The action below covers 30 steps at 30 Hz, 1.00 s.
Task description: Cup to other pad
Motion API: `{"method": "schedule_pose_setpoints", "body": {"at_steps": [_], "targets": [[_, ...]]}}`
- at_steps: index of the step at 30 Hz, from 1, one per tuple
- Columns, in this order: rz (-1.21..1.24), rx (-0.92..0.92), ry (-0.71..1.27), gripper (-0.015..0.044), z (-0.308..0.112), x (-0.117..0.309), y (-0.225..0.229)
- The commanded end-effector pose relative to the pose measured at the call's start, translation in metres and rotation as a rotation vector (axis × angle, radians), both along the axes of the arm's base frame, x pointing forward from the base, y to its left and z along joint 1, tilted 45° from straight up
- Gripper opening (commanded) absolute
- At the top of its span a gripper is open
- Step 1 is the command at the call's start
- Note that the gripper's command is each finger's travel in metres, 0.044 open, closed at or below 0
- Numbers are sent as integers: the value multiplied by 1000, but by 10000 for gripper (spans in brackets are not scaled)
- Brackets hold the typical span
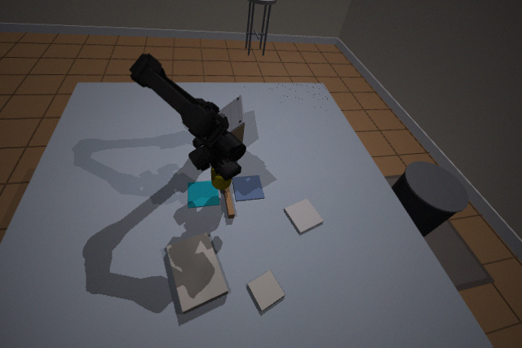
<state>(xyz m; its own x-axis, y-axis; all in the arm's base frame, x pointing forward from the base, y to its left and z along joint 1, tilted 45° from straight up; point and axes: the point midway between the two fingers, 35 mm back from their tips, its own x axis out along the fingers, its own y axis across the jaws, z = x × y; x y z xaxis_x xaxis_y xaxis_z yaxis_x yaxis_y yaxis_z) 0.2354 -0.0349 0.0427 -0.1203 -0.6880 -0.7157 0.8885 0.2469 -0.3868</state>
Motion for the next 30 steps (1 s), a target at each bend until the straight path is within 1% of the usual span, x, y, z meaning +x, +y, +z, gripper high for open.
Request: {"method": "schedule_pose_setpoints", "body": {"at_steps": [1, 20, 30], "targets": [[6, -4, 2, 0, 9, 0, -8], [5, -7, 2, 0, 45, -2, -42], [5, -7, 2, 0, 39, -3, -48]]}}
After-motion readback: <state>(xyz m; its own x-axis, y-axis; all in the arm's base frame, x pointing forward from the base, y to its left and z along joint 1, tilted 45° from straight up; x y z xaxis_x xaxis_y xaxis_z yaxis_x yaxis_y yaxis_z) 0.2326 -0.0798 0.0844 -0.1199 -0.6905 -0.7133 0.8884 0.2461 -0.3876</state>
